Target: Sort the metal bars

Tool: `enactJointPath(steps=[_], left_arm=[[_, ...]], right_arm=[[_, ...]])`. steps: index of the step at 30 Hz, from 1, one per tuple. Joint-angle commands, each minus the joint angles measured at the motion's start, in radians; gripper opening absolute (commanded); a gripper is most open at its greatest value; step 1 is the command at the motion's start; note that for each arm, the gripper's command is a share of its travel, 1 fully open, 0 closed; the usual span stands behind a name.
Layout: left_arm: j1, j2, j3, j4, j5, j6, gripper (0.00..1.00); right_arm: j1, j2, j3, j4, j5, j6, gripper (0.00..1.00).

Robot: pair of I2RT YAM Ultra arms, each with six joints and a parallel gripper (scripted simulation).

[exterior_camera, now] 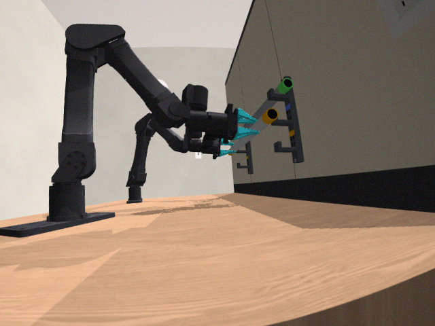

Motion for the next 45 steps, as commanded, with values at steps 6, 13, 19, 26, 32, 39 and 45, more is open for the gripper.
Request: enactJointPath(steps=[6,13,19,26,32,39,45], left_arm=[[0.001,-0.002,-0.016,0.13,-0.024,0.048,0.0],[0.001,0.012,-0.029,0.157,-0.024,0.048,0.0],[0.001,0.031,-0.044,0.191,-0.024,0.048,0.0],[0.001,0.054,-0.06,0.231,-0.023,0.048,0.0],[0.003,0.066,-0.059,0.244,-0.021,0.049,0.0],[0.012,0.084,-0.038,0.242,-0.013,0.05,0.0],[0.019,0.097,-0.021,0.239,-0.007,0.051,0.0]], right_arm=[[0.005,0.008,-0.01,0.139,0.025,-0.04,0.0],[0.005,0.025,-0.026,0.172,0.025,-0.04,0.0],[0.005,0.048,-0.043,0.213,0.025,-0.04,0.0],[0.005,0.077,-0.063,0.261,0.025,-0.04,0.0],[0.002,0.092,-0.064,0.279,0.023,-0.041,0.0],[-0.007,0.114,-0.044,0.282,0.014,-0.043,0.0],[-0.014,0.13,-0.029,0.284,0.007,-0.044,0.0]])
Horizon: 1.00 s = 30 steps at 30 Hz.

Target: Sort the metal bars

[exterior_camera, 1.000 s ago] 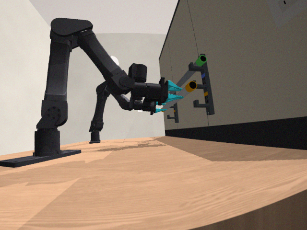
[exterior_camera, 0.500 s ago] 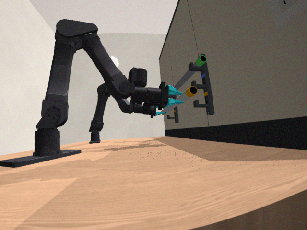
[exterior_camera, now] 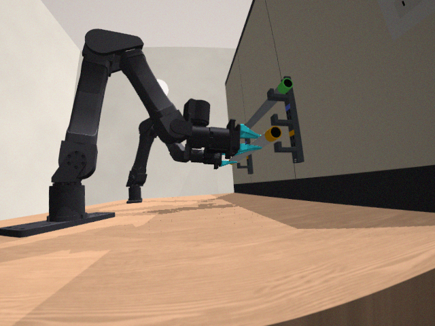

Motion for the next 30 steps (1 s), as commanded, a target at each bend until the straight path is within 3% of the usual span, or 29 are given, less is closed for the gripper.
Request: enactJointPath(steps=[1,30], left_arm=[[0.017,-0.014,0.046,0.067,-0.005,0.053,0.0],[0.047,0.035,0.156,0.008,0.026,0.054,0.0]], right_arm=[[-0.014,-0.01,0.049,0.074,0.005,-0.042,0.0],[-0.045,0.047,0.151,0.031,-0.027,-0.043,0.0]])
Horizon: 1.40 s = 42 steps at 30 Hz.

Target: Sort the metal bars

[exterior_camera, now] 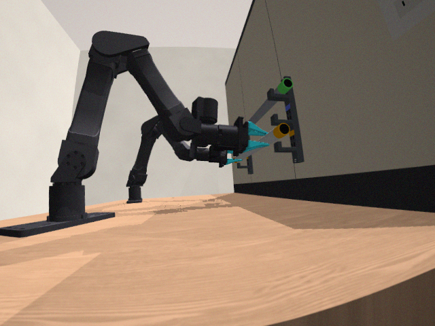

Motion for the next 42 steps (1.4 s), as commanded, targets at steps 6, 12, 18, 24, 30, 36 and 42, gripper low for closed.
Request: enactJointPath(steps=[6,12,18,24,30,36,42], left_arm=[[0.02,-0.004,0.07,0.042,0.004,0.048,0.0],[0.026,0.008,0.096,0.029,0.01,0.048,0.0],[0.033,0.021,0.123,0.014,0.017,0.048,0.0],[0.036,0.037,0.135,0.017,0.02,0.048,0.0],[0.036,0.081,0.11,0.082,0.019,0.046,0.0],[0.036,0.131,0.091,0.151,0.02,0.045,0.0],[0.037,0.155,0.086,0.183,0.021,0.047,0.0]], right_arm=[[-0.02,0.003,0.065,0.06,-0.005,-0.034,0.0],[-0.027,0.017,0.088,0.052,-0.012,-0.034,0.0],[-0.033,0.031,0.112,0.042,-0.018,-0.034,0.0],[-0.036,0.049,0.121,0.049,-0.021,-0.034,0.0],[-0.036,0.103,0.094,0.126,-0.021,-0.032,0.0],[-0.036,0.164,0.072,0.208,-0.021,-0.031,0.0],[-0.037,0.195,0.066,0.25,-0.023,-0.033,0.0]])
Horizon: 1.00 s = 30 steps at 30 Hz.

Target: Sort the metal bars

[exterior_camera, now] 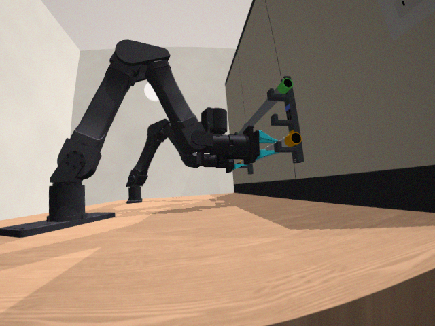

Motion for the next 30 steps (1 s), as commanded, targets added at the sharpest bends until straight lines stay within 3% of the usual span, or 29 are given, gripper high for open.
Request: enactJointPath(steps=[1,30], left_arm=[[0.007,-0.001,-0.001,0.067,0.005,0.03,0.0],[0.007,0.035,-0.01,0.114,0.006,0.03,0.0]], right_arm=[[-0.009,0.003,-0.002,0.075,-0.004,-0.023,0.0],[-0.01,0.05,-0.012,0.134,-0.005,-0.023,0.0]])
